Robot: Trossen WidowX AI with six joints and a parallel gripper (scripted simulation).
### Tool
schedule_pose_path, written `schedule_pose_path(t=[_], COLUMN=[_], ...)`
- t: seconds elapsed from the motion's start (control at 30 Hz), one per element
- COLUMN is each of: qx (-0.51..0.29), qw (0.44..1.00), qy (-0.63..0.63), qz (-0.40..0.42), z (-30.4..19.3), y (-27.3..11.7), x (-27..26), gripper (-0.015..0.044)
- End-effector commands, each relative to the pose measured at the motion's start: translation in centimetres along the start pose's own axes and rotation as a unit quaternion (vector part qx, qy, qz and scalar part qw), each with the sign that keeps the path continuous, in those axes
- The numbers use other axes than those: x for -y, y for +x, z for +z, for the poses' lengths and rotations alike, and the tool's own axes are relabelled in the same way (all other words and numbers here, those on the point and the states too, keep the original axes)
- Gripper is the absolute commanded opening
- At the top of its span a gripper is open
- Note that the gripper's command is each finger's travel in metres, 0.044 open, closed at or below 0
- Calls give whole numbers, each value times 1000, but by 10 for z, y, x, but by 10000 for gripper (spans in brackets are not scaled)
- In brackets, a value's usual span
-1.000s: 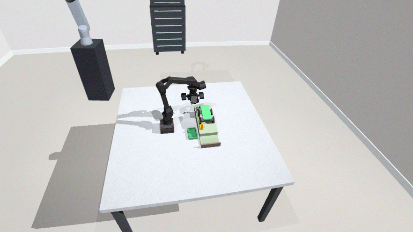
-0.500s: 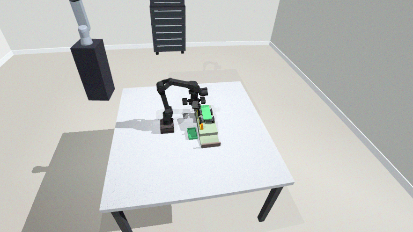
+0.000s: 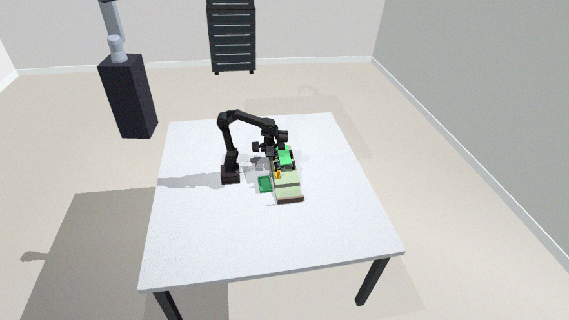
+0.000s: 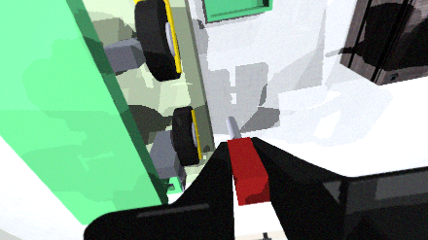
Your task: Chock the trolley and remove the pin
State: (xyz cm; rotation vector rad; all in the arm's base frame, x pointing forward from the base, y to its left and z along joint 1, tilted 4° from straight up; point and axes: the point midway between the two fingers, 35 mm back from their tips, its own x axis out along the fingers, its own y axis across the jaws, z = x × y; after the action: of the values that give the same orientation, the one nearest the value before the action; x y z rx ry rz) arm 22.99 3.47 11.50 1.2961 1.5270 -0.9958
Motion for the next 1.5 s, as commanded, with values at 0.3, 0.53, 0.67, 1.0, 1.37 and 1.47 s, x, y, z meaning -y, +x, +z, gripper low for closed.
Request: schedule_pose_path(t=[0.3, 0.53, 0.67, 1.0, 1.37, 1.47], qx=[4, 5, 6, 11, 43, 50], qw=[1000, 1000, 1000, 1000, 982, 972], qy=[-1, -1, -1, 19, 186, 230], qz=[-3, -3, -3, -2, 14, 18], z=[52, 80, 97, 111, 109, 108], y=[-5, -8, -10, -11, -11, -11], x=[3, 5, 6, 7, 8, 8], gripper=[0, 0, 0, 0, 0, 0])
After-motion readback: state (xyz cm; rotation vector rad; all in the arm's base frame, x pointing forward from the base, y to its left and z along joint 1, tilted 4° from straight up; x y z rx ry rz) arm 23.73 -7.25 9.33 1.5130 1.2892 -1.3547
